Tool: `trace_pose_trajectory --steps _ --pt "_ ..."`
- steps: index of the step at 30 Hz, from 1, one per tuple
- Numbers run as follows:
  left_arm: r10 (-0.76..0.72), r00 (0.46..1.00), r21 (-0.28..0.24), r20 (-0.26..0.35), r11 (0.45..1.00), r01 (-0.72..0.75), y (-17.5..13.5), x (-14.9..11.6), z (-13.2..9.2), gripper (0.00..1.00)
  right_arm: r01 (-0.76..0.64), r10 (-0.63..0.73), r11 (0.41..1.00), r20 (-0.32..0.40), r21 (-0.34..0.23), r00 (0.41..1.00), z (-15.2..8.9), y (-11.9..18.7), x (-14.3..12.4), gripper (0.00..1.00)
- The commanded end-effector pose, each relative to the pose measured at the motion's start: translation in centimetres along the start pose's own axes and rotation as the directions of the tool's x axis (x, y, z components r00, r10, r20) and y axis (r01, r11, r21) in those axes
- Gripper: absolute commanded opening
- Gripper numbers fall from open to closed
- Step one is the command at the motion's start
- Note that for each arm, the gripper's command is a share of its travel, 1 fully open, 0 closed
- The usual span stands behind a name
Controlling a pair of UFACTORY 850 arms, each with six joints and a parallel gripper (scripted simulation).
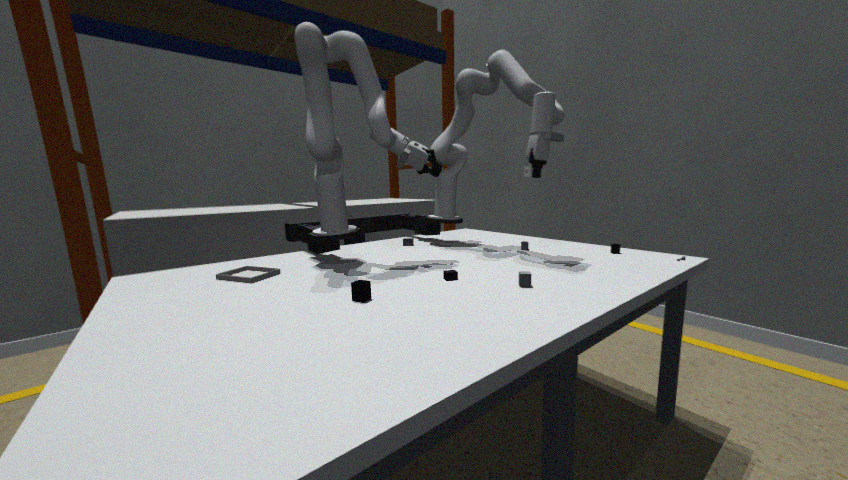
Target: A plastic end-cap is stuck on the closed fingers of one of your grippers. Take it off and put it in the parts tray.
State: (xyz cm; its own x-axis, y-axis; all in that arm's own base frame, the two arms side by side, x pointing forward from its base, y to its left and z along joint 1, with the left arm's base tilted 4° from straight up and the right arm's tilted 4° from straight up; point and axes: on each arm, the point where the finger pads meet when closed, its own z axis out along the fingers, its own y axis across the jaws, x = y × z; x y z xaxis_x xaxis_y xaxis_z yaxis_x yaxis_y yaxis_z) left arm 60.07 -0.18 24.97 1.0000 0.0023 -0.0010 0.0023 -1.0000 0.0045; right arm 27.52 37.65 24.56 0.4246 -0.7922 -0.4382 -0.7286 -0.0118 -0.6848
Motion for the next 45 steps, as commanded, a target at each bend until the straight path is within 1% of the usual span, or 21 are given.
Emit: trace_pose_trajectory --steps 1,2,5,8,11,12,14,17,19,22,23,25,28,29,31,34,36,39,40,42,45 --pt "0.002 1.0 0.005 -0.003 1.0 -0.002 -0.2 0.0 -0.1 0.0 0.0 0.0 1.0 0.001 0.001 1.0 0.0 -0.1 -0.1 0.0" --pt "0.002 1.0 0.005 -0.003 1.0 -0.002 -0.2 0.0 -0.1 0.0 0.0 0.0 1.0 0.001 0.001 1.0 0.0 -0.1 -0.1 0.0" --pt "0.002 1.0 0.005 -0.003 1.0 -0.002 -0.2 0.0 -0.1 0.0 0.054 -0.055 0.998 -0.007 -0.008 0.998 0.5 -0.6 1.1 0.0" --pt "0.002 1.0 0.005 -0.003 1.0 -0.002 -0.2 0.0 -0.1 0.0 0.15 -0.151 0.988 -0.019 -0.029 0.988 1.3 -1.5 3.2 0.0" --pt "0.002 1.0 0.005 -0.003 1.0 -0.002 -0.2 0.0 -0.1 0.0 0.216 -0.217 0.975 -0.026 -0.047 0.976 1.8 -2.0 4.7 0.0" --pt "0.002 1.0 0.005 -0.003 1.0 -0.002 -0.2 0.0 -0.1 0.0 0.189 -0.19 0.981 -0.023 -0.04 0.982 1.6 -1.7 3.9 0.0" --pt "0.002 1.0 0.005 -0.003 1.0 -0.002 -0.2 0.0 -0.1 0.0 0.192 -0.193 0.981 -0.024 -0.041 0.981 1.6 -1.8 4.1 0.0" --pt "0.002 1.0 0.005 -0.003 1.0 -0.002 -0.2 0.0 -0.1 0.0 0.261 -0.263 0.964 -0.034 -0.061 0.964 2.1 -2.5 6.2 0.0" --pt "0.002 1.0 0.005 -0.003 1.0 -0.002 -0.2 0.0 -0.1 0.0 0.261 -0.263 0.964 -0.034 -0.061 0.964 2.1 -2.5 6.2 0.0" --pt "0.002 1.0 0.005 -0.003 1.0 -0.002 -0.2 0.0 -0.1 0.0 0.353 -0.357 0.931 -0.035 -0.091 0.933 2.5 -3.2 8.7 0.0" --pt "0.002 1.0 0.005 -0.003 1.0 -0.002 -0.2 0.0 -0.1 0.0 0.318 -0.321 0.945 -0.032 -0.077 0.946 2.3 -2.9 7.5 0.0" --pt "0.002 1.0 0.005 -0.003 1.0 -0.002 -0.2 0.0 -0.1 0.0 0.319 -0.322 0.945 -0.034 -0.079 0.946 2.4 -3.0 7.7 0.0" --pt "0.002 1.0 0.005 -0.003 1.0 -0.002 -0.2 0.0 -0.1 0.0 0.382 -0.387 0.919 -0.038 -0.103 0.921 2.6 -3.5 10.0 0.0" --pt "0.002 1.0 0.005 -0.003 1.0 -0.002 -0.2 0.0 -0.1 0.0 0.373 -0.378 0.922 -0.037 -0.099 0.925 2.6 -3.5 9.6 0.0" --pt "0.002 1.0 0.005 -0.003 1.0 -0.002 -0.2 0.0 -0.1 0.0 0.385 -0.391 0.917 -0.038 -0.104 0.92 2.6 -3.6 10.0 0.0" --pt "0.002 1.0 0.005 -0.003 1.0 -0.002 -0.2 0.0 -0.1 0.0 0.453 -0.461 0.882 -0.037 -0.132 0.887 2.8 -4.0 12.5 0.0" --pt "0.002 1.0 0.005 -0.003 1.0 -0.002 -0.2 0.0 -0.1 0.0 0.453 -0.461 0.882 -0.037 -0.132 0.887 2.8 -4.0 12.5 0.0" --pt "0.002 1.0 0.005 -0.003 1.0 -0.002 -0.2 0.0 -0.1 0.0 0.526 -0.536 0.835 -0.025 -0.162 0.844 2.7 -4.4 15.0 0.0" --pt "0.002 1.0 0.005 -0.003 1.0 -0.002 -0.2 0.0 -0.1 0.0 0.5 -0.509 0.853 -0.028 -0.148 0.86 2.8 -4.3 13.8 0.0" --pt "0.002 1.0 0.005 -0.003 1.0 -0.002 -0.2 0.0 -0.1 0.0 0.501 -0.511 0.852 -0.029 -0.151 0.859 2.8 -4.3 14.0 0.0" --pt "0.002 1.0 0.005 -0.003 1.0 -0.002 -0.2 0.0 -0.1 0.0 0.553 -0.565 0.814 -0.023 -0.178 0.825 2.7 -4.6 16.4 0.0"
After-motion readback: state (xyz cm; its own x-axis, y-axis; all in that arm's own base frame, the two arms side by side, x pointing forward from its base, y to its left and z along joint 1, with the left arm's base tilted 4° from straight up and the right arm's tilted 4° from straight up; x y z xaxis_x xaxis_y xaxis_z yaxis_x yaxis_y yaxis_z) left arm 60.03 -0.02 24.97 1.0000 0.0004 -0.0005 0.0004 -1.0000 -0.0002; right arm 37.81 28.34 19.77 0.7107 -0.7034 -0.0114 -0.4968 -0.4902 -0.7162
